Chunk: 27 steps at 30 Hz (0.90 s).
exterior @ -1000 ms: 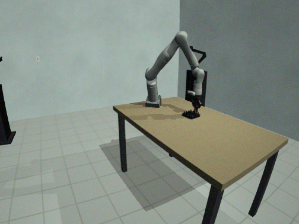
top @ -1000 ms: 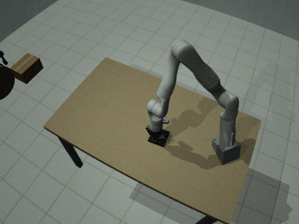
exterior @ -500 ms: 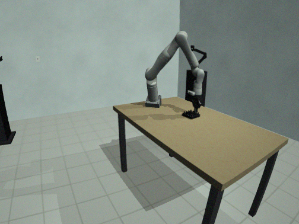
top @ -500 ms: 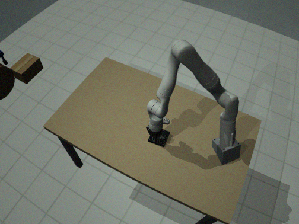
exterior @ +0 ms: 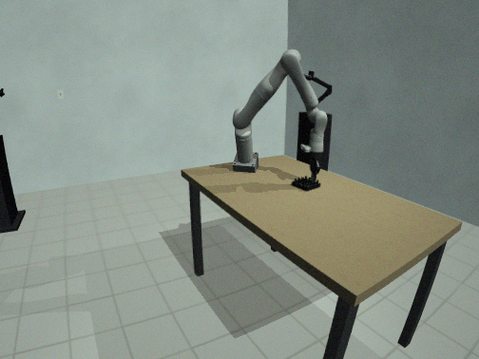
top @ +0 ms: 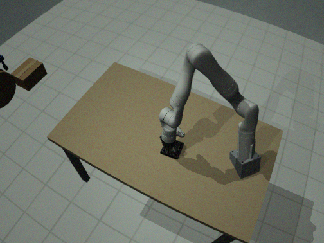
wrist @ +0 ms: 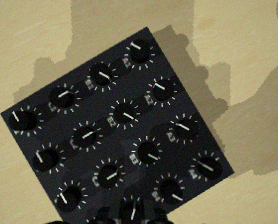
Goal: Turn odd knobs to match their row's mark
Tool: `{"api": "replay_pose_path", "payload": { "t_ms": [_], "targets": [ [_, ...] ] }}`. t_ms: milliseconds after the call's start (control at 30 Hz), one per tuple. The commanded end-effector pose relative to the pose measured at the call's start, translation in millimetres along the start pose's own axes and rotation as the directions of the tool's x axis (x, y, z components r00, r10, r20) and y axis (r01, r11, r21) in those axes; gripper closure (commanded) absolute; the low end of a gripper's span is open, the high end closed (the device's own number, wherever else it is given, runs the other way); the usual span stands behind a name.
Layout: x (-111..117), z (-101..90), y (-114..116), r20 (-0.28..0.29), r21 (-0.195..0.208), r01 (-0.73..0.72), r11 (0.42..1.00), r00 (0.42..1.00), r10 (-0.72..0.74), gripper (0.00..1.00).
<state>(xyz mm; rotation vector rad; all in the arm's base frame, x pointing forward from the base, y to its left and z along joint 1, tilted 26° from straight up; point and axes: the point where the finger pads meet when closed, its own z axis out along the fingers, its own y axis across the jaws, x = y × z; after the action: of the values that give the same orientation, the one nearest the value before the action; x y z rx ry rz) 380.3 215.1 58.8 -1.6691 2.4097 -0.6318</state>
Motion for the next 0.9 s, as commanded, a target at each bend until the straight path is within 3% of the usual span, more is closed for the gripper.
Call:
{"api": "replay_pose_path", "payload": {
  "t_ms": [0,433,867],
  "targets": [
    [0.2,0.1,0.2,-0.001,0.003,-0.042,0.999,0.999,0.042,0.92],
    [0.2,0.2,0.2,0.000,0.003,-0.305,0.952,0.952,0.305,0.92],
    [0.2,0.2,0.2,0.000,0.003,-0.557,0.830,0.830,0.557,0.92]
  ]
}}
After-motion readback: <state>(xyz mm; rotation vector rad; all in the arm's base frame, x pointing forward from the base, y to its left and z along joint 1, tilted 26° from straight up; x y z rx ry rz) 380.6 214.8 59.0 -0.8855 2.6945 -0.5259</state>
